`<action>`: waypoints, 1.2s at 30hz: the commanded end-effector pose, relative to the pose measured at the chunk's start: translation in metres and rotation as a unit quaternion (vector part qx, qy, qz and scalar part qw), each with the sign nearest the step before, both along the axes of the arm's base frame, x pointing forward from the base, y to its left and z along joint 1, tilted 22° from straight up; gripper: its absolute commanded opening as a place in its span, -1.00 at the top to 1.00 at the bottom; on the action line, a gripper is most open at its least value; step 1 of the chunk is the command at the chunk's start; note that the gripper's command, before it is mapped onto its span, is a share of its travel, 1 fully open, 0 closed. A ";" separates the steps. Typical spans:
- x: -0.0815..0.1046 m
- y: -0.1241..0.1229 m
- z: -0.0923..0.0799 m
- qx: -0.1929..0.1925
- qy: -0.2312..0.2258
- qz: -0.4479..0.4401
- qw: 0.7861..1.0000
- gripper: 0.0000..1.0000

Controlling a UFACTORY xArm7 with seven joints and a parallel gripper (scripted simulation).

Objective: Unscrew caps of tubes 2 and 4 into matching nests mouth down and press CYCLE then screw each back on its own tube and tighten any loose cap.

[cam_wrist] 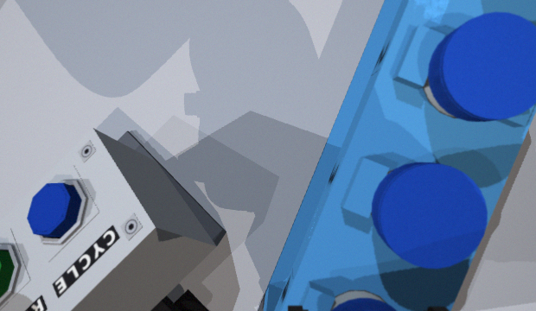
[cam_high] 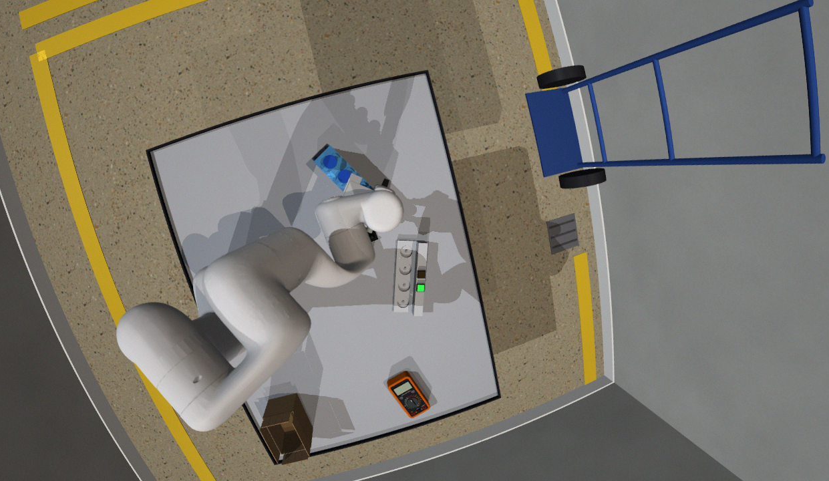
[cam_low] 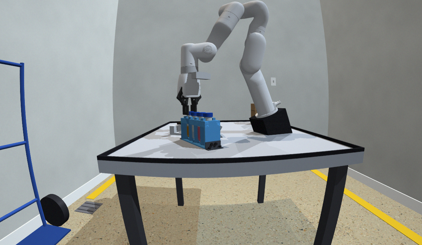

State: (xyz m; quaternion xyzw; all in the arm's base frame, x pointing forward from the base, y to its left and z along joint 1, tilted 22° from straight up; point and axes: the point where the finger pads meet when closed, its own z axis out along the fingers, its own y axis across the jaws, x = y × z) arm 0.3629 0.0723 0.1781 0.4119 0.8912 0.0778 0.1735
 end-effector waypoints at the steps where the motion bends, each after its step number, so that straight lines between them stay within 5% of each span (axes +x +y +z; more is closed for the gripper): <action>1: 0.001 0.000 0.001 -0.037 -0.003 0.134 0.990 0.08; 13: 0.001 0.000 0.001 -0.059 -0.004 0.191 0.980 0.08; 14: 0.001 0.000 0.001 -0.059 -0.004 0.191 0.980 1.00; 28: 0.001 0.000 0.001 -0.059 -0.004 0.191 0.980 1.00; 36: 0.001 0.000 0.001 0.015 -0.002 0.008 1.000 1.00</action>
